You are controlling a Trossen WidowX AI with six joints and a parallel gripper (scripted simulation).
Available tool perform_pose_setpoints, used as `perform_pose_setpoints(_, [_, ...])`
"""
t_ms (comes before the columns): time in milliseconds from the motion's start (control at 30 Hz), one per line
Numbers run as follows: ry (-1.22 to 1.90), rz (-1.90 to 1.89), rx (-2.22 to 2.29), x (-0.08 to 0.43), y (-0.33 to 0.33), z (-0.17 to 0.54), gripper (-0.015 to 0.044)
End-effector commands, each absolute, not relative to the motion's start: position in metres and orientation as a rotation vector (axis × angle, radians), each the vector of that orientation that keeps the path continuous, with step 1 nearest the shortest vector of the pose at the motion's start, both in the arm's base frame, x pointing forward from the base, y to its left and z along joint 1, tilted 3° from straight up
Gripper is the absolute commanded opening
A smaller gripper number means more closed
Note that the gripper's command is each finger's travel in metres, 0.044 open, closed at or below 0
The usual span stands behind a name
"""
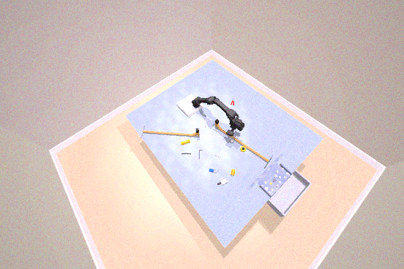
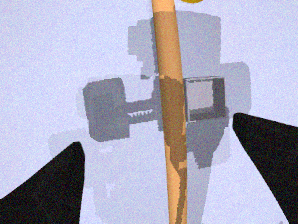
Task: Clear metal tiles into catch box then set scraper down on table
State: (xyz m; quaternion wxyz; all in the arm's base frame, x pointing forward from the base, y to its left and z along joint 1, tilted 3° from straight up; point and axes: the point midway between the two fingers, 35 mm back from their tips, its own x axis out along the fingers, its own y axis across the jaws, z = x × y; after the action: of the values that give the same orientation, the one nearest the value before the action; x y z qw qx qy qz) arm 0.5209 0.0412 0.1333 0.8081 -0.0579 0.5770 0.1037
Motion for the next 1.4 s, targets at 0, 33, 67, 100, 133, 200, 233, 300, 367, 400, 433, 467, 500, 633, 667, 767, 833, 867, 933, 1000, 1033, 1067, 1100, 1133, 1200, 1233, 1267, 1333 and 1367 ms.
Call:
perform_pose_setpoints(0, [1.214, 0.222, -0.13, 0.519, 0.038, 0.143, 0.044])
perform_pose_setpoints(33, [1.211, 0.222, -0.128, 0.517, 0.037, 0.145, 0.044])
perform_pose_setpoints(67, [1.207, 0.223, -0.127, 0.516, 0.035, 0.147, 0.044])
perform_pose_setpoints(100, [1.204, 0.223, -0.126, 0.514, 0.034, 0.149, 0.044])
perform_pose_setpoints(133, [1.201, 0.223, -0.124, 0.513, 0.033, 0.151, 0.044])
perform_pose_setpoints(200, [1.194, 0.223, -0.122, 0.51, 0.031, 0.155, 0.044])
perform_pose_setpoints(233, [1.191, 0.222, -0.12, 0.508, 0.03, 0.157, 0.044])
perform_pose_setpoints(300, [1.184, 0.222, -0.117, 0.505, 0.028, 0.16, 0.044])
perform_pose_setpoints(367, [1.177, 0.221, -0.115, 0.502, 0.026, 0.164, 0.044])
perform_pose_setpoints(400, [1.174, 0.221, -0.113, 0.5, 0.025, 0.166, 0.044])
perform_pose_setpoints(433, [1.171, 0.221, -0.112, 0.498, 0.024, 0.167, 0.044])
perform_pose_setpoints(467, [1.167, 0.221, -0.111, 0.496, 0.023, 0.169, 0.044])
perform_pose_setpoints(500, [1.164, 0.22, -0.109, 0.495, 0.022, 0.171, 0.044])
perform_pose_setpoints(633, [1.151, 0.219, -0.104, 0.487, 0.018, 0.177, 0.044])
perform_pose_setpoints(667, [1.147, 0.218, -0.102, 0.485, 0.017, 0.178, 0.044])
perform_pose_setpoints(767, [1.137, 0.217, -0.098, 0.48, 0.014, 0.183, 0.044])
perform_pose_setpoints(833, [1.13, 0.216, -0.095, 0.476, 0.012, 0.186, 0.044])
perform_pose_setpoints(867, [1.127, 0.216, -0.094, 0.474, 0.011, 0.187, 0.044])
perform_pose_setpoints(933, [1.12, 0.215, -0.092, 0.47, 0.009, 0.19, 0.044])
perform_pose_setpoints(1000, [1.113, 0.214, -0.09, 0.466, 0.007, 0.192, 0.044])
perform_pose_setpoints(1033, [1.11, 0.214, -0.089, 0.464, 0.007, 0.193, 0.044])
perform_pose_setpoints(1067, [1.107, 0.213, -0.088, 0.462, 0.006, 0.195, 0.044])
perform_pose_setpoints(1100, [1.103, 0.213, -0.087, 0.459, 0.005, 0.196, 0.044])
perform_pose_setpoints(1133, [1.1, 0.213, -0.086, 0.457, 0.004, 0.197, 0.044])
perform_pose_setpoints(1200, [1.093, 0.212, -0.084, 0.453, 0.002, 0.199, 0.044])
perform_pose_setpoints(1233, [1.09, 0.212, -0.083, 0.451, 0.002, 0.2, 0.044])
perform_pose_setpoints(1267, [1.086, 0.211, -0.082, 0.449, 0.001, 0.201, 0.044])
perform_pose_setpoints(1333, [1.08, 0.21, -0.08, 0.444, -0.001, 0.203, 0.044])
perform_pose_setpoints(1367, [1.076, 0.21, -0.08, 0.442, -0.001, 0.204, 0.044])
